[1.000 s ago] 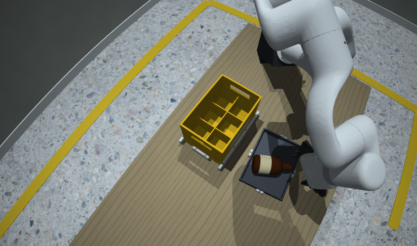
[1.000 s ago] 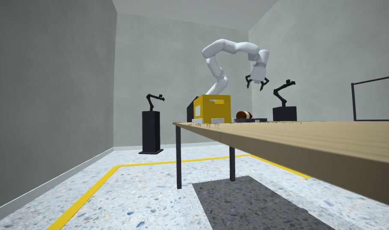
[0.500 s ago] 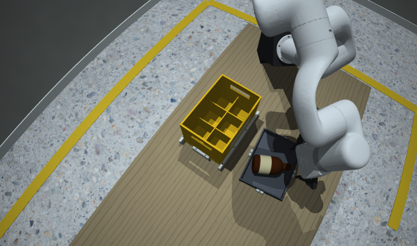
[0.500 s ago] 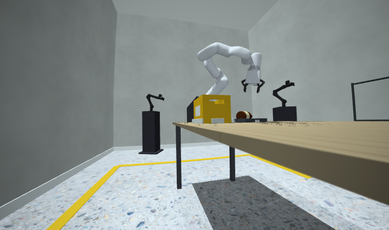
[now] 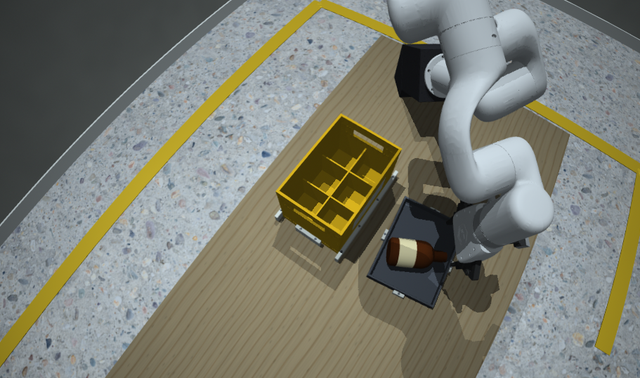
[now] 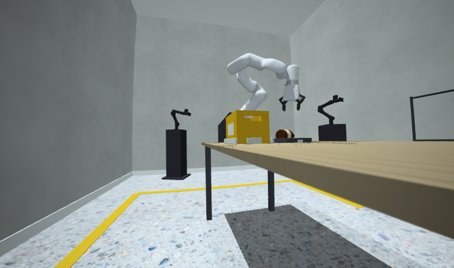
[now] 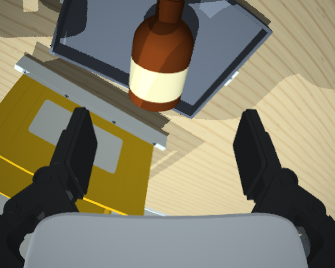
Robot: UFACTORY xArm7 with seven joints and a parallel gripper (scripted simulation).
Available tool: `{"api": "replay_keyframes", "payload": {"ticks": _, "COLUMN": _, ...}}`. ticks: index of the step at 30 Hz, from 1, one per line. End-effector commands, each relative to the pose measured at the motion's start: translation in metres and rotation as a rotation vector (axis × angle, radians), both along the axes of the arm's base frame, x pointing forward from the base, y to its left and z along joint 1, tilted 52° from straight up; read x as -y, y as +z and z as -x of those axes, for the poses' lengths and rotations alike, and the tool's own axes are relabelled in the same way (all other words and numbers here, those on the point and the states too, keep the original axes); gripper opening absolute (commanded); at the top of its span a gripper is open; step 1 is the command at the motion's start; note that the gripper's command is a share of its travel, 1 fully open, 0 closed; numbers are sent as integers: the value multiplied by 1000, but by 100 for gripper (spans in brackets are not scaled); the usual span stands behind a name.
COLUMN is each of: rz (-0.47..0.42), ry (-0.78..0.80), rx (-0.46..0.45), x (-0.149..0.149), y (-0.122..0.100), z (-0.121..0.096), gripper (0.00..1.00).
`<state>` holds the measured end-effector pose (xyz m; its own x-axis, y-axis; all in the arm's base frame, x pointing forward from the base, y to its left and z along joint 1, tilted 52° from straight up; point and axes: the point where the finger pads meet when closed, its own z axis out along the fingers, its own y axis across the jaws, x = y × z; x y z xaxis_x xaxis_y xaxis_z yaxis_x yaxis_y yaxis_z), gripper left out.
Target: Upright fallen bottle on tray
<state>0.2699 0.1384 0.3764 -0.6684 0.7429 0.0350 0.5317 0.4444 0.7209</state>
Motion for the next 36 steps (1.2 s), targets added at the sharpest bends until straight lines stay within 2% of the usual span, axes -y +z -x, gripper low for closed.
{"api": "replay_keyframes", "payload": {"ticks": 1, "rz": -45, "ry": -22, "rx": -3, "x": -2, "y": -4, "z": 1, "gripper": 100}}
{"api": "replay_keyframes", "payload": {"ticks": 2, "rz": -83, "ry": -38, "rx": -11, "x": -4, "y": -8, "z": 4, "gripper": 100}}
{"api": "replay_keyframes", "payload": {"ticks": 8, "rz": -112, "ry": -49, "rx": -17, "x": -7, "y": -12, "z": 5, "gripper": 100}}
{"api": "replay_keyframes", "payload": {"ticks": 11, "rz": -154, "ry": -65, "rx": -26, "x": -10, "y": -16, "z": 8, "gripper": 100}}
{"api": "replay_keyframes", "payload": {"ticks": 21, "rz": -158, "ry": -66, "rx": -27, "x": -10, "y": -16, "z": 8, "gripper": 100}}
{"api": "replay_keyframes", "payload": {"ticks": 22, "rz": -158, "ry": -66, "rx": -27, "x": -10, "y": -16, "z": 8, "gripper": 0}}
{"api": "replay_keyframes", "payload": {"ticks": 36, "rz": -158, "ry": -66, "rx": -27, "x": -10, "y": -16, "z": 8, "gripper": 0}}
